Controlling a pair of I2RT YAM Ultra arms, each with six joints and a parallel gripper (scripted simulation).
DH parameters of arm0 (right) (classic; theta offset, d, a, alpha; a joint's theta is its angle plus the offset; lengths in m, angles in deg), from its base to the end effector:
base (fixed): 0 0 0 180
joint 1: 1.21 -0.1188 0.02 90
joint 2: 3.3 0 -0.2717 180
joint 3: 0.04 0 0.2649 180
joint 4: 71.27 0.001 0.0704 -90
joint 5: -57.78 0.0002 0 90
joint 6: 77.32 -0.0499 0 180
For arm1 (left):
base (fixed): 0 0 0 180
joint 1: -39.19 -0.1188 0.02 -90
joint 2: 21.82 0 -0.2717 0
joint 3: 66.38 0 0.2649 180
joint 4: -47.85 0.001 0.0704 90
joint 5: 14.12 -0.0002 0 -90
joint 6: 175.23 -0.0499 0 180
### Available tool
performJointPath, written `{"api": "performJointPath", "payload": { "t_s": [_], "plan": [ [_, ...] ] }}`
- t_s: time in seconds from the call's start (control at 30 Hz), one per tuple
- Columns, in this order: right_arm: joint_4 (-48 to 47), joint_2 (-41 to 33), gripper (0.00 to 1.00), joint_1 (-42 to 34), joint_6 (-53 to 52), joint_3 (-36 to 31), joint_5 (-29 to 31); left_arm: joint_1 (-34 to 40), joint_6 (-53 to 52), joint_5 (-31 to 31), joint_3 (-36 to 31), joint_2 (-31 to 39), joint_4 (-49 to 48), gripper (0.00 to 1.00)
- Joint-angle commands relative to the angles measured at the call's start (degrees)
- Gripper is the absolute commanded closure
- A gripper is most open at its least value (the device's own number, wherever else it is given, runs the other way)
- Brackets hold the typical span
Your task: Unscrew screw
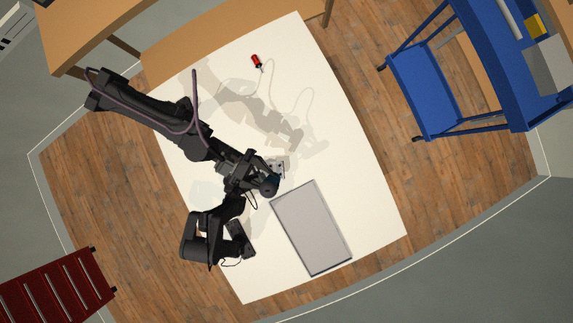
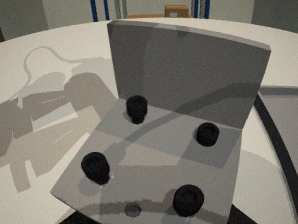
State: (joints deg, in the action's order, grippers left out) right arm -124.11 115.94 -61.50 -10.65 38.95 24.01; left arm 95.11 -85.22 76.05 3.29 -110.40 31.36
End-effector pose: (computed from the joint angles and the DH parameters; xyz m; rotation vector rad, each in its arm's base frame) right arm 0.1762 0.2271 0.0495 -0.0155 1.8295 0.0122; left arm 0.2162 -0.3175 0.2993 0.7787 1.4723 -0.7465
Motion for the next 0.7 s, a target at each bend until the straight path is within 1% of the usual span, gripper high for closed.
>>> {"api": "performJointPath", "payload": {
  "t_s": [0.0, 0.13, 0.27, 0.33, 0.67],
  "plan": [
    [-0.76, -0.35, 0.41, 0.06, 0.03, 0.21, 0.1, -0.13, -0.31, -0.07, 3.78, 0.66, -6.06, 0.58],
    [-0.76, -0.35, 0.41, 0.06, 0.03, 0.21, 0.1, -0.13, -0.31, -0.06, 4.09, 0.99, -6.12, 0.58],
    [-0.76, -0.35, 0.41, 0.06, 0.03, 0.21, 0.1, -0.14, -0.31, -0.07, 4.57, -0.14, -6.07, 0.58],
    [-0.76, -0.35, 0.41, 0.06, 0.03, 0.21, 0.1, -0.14, -0.32, -0.07, 4.58, 0.95, -6.16, 0.58],
    [-0.76, -0.35, 0.41, 0.06, 0.03, 0.21, 0.1, -0.13, -0.32, -0.06, 4.54, 1.08, -6.56, 0.58]
  ]
}}
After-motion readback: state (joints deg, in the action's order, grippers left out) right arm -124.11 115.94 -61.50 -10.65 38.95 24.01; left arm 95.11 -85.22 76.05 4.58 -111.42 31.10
